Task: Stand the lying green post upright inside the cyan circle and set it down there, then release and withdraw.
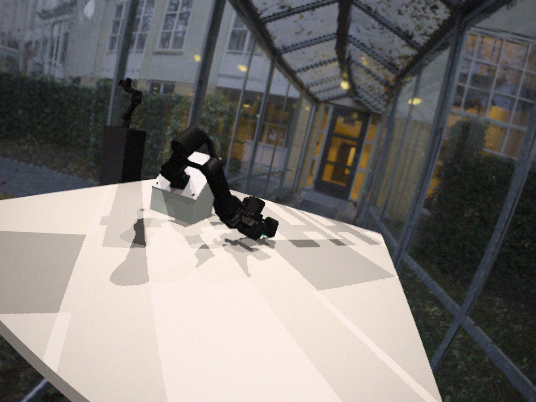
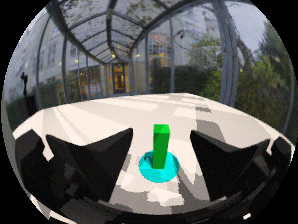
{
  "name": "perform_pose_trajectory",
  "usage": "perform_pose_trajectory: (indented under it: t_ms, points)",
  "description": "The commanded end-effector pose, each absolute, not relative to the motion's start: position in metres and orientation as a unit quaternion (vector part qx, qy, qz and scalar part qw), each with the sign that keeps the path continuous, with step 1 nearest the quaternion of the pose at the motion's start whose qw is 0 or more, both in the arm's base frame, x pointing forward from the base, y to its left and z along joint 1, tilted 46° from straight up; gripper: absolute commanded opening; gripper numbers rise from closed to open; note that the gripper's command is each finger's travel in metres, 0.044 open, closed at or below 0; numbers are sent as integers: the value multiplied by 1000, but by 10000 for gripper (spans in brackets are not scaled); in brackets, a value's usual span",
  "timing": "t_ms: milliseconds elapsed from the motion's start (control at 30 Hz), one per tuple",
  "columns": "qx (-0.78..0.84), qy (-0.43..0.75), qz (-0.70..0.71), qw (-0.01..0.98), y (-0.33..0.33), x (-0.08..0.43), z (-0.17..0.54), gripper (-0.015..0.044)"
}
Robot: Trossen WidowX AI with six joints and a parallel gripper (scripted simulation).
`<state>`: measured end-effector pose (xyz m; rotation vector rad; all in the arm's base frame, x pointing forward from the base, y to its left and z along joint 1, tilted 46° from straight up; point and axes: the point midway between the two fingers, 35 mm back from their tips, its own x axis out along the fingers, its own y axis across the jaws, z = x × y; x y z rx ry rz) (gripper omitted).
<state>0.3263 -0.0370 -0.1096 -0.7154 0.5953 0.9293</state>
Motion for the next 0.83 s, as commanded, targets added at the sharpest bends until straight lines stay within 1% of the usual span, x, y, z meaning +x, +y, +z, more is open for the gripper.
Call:
perform_pose_trajectory:
  t_ms: [0,433,567,700,800]
  points:
    - [-334,274,433,791,-37,327,-109,400]
    - [-338,266,432,793,22,334,-50,400]
    - [-336,267,432,793,26,334,-47,400]
    - [-319,300,432,788,32,338,-54,400]
    - [-304,353,428,775,38,343,-63,400]
